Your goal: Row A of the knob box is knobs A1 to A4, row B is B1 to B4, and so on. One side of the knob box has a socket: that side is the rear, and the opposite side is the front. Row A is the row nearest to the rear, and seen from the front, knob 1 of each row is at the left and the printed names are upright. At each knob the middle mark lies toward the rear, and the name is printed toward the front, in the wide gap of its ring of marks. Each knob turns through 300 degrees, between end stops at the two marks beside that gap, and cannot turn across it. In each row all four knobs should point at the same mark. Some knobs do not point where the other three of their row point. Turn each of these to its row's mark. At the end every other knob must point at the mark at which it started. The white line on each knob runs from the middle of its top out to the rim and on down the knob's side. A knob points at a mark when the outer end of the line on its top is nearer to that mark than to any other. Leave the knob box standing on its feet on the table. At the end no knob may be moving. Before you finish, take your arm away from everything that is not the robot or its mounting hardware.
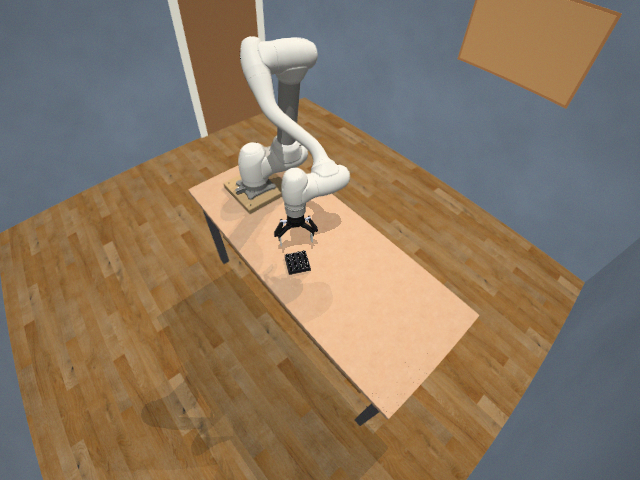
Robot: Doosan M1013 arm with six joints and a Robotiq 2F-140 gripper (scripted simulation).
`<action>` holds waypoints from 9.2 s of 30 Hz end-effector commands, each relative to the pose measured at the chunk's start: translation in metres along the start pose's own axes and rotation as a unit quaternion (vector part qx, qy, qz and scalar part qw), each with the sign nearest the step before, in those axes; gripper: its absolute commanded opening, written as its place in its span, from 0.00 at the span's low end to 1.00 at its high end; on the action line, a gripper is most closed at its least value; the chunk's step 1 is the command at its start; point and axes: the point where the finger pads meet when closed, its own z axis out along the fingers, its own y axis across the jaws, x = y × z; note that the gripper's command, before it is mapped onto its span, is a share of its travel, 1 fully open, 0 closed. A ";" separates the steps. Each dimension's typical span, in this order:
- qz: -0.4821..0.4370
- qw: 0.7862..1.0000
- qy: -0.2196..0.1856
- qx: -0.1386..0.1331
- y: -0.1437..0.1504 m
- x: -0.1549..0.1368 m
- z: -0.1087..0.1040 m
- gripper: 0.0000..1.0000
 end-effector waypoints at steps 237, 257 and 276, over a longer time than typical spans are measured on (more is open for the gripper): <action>-0.815 0.580 0.001 0.001 0.016 0.103 0.024 0.12; -0.815 0.580 0.001 0.001 0.016 0.100 0.024 0.12; -0.815 0.580 0.001 0.001 0.016 0.100 0.024 0.12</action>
